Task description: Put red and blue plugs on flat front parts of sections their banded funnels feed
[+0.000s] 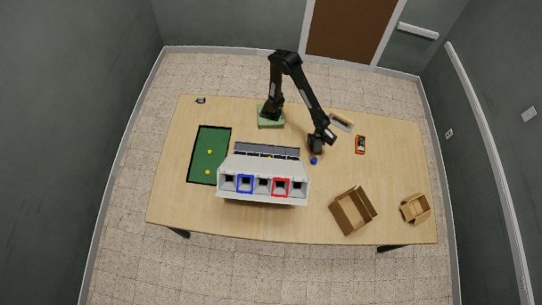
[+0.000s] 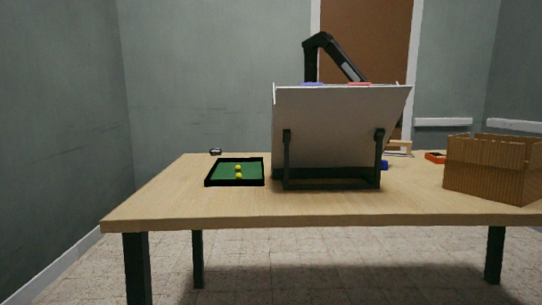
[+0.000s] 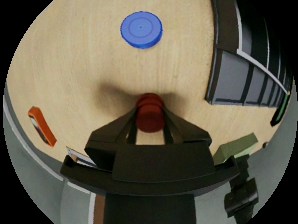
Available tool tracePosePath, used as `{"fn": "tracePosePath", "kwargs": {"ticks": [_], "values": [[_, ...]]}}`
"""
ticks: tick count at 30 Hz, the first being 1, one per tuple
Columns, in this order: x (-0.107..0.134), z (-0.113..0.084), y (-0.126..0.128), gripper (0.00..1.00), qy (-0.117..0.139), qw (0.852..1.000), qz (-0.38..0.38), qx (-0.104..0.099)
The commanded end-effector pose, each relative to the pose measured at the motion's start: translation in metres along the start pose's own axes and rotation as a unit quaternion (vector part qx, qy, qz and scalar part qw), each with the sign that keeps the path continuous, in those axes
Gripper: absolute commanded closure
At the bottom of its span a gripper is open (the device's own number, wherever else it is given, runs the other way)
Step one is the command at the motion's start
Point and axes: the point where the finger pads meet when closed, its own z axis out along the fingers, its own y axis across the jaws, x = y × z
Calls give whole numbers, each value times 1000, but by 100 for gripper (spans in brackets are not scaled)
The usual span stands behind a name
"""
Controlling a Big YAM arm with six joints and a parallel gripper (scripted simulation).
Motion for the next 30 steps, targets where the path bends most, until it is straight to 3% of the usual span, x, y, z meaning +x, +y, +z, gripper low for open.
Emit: {"fn": "tracePosePath", "kwargs": {"ticks": [1,9,13,25,26,30], "values": [[3,2,4,100,-3,1000,-3,-6],[1,-11,7,100,-5,1000,-3,-9],[-8,-26,21,100,-15,1000,-2,-23],[-8,-45,21,100,-15,1000,-2,-24],[-6,-35,18,100,-6,1000,-2,-10],[-8,-46,20,100,-13,1000,-2,-21]]}}
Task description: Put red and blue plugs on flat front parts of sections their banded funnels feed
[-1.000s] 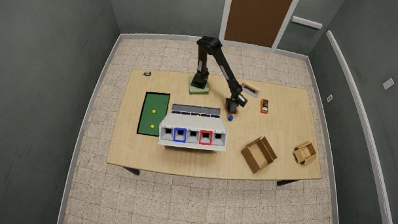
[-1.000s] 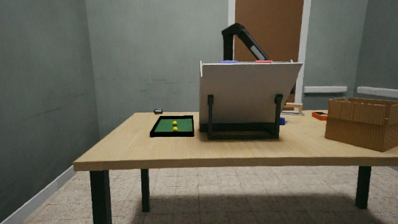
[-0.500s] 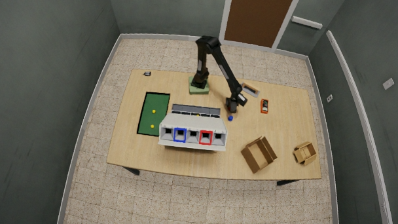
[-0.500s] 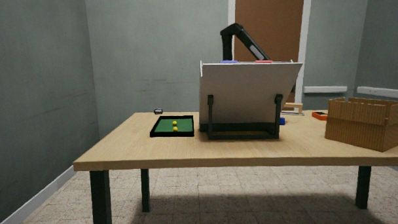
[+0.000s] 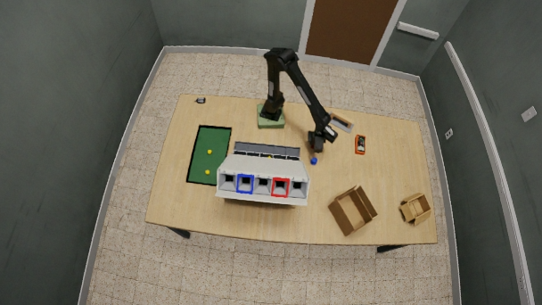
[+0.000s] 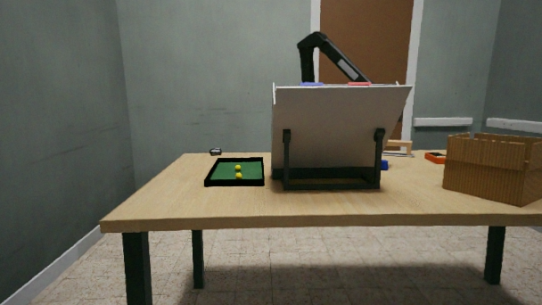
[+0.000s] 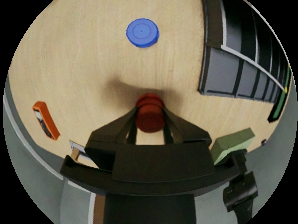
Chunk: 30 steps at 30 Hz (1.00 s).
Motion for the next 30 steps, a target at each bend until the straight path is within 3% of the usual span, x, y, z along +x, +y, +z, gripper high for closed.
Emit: {"fn": "tracePosePath", "kwargs": {"ticks": [1,12,26,29,30], "values": [[-8,-21,22,100,-12,1000,-2,-20],[-9,-32,22,100,-14,1000,-2,-22],[-7,-110,20,100,-15,1000,-1,-25],[-7,-114,20,100,-16,1000,-1,-25],[-7,-107,19,100,-7,1000,-2,-12]]}}
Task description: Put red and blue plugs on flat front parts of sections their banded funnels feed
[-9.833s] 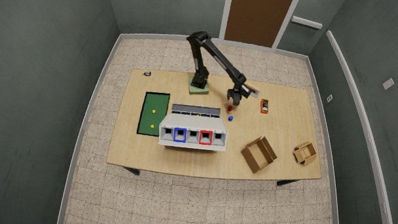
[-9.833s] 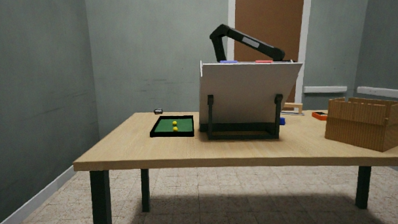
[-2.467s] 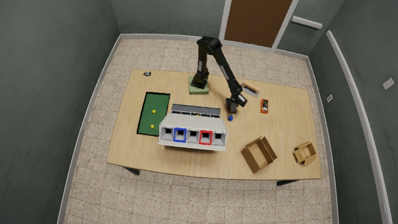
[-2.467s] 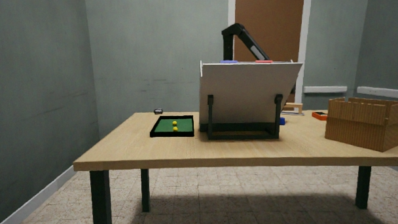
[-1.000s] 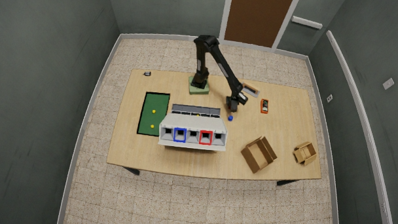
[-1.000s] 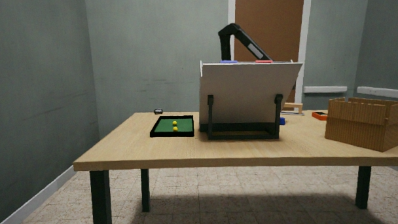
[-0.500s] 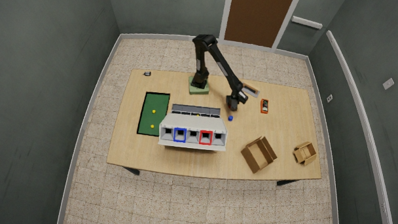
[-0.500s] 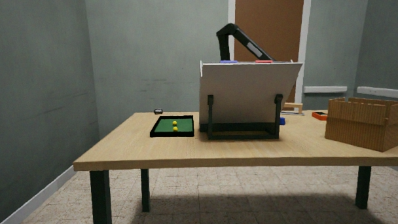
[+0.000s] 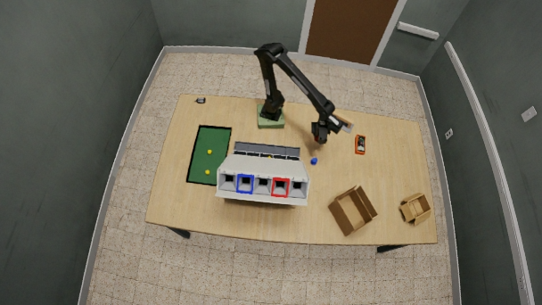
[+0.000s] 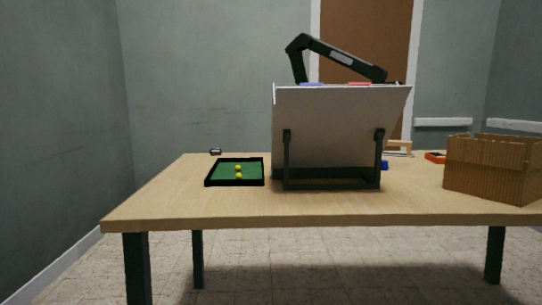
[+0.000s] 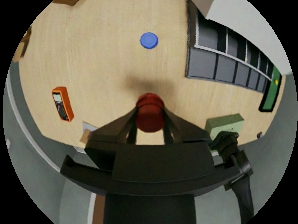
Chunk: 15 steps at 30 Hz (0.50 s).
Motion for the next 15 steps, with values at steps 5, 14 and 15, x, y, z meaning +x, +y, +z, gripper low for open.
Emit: {"fn": "tracePosePath", "kwargs": {"ticks": [5,14,15], "values": [[-4,-23,17,100,-2,1000,-3,-5],[-4,-24,17,100,-2,1000,-3,-5],[-4,-24,17,100,-2,1000,-3,-5]]}}
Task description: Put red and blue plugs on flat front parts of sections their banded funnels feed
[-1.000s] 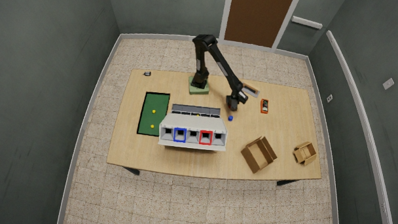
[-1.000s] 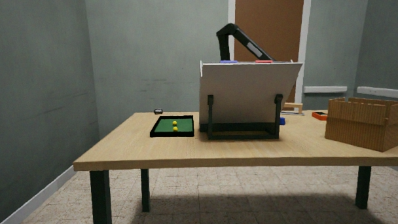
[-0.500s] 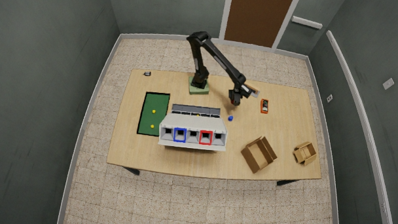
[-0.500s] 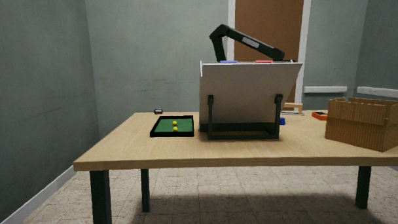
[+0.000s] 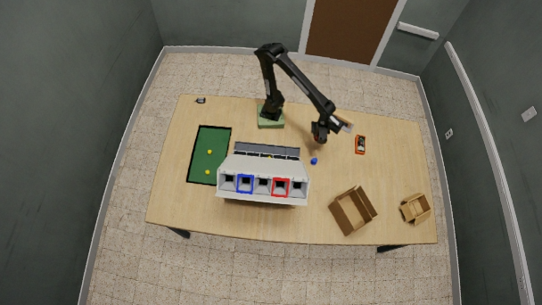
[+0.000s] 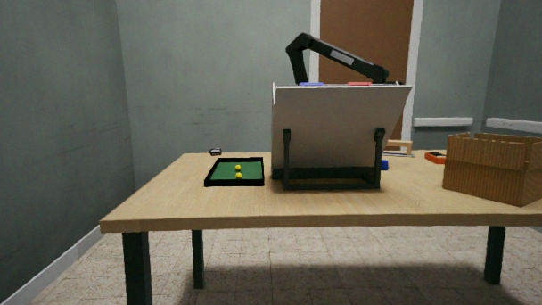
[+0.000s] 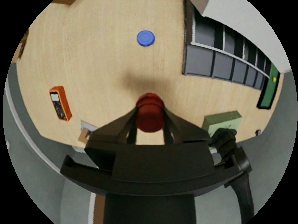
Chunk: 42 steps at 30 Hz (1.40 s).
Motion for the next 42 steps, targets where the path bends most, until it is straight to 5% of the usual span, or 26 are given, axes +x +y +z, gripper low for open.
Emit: {"fn": "tracePosePath", "kwargs": {"ticks": [1,20,29,35,36,42], "values": [[-7,-22,20,100,-11,1000,-2,-19],[-7,-21,20,100,-11,1000,-3,-18],[-56,8,19,100,-16,1000,-1,-21],[-58,10,20,100,-16,1000,-3,-21],[-54,-2,25,100,-27,999,-12,-34],[-58,8,18,100,-18,1000,-4,-23]]}}
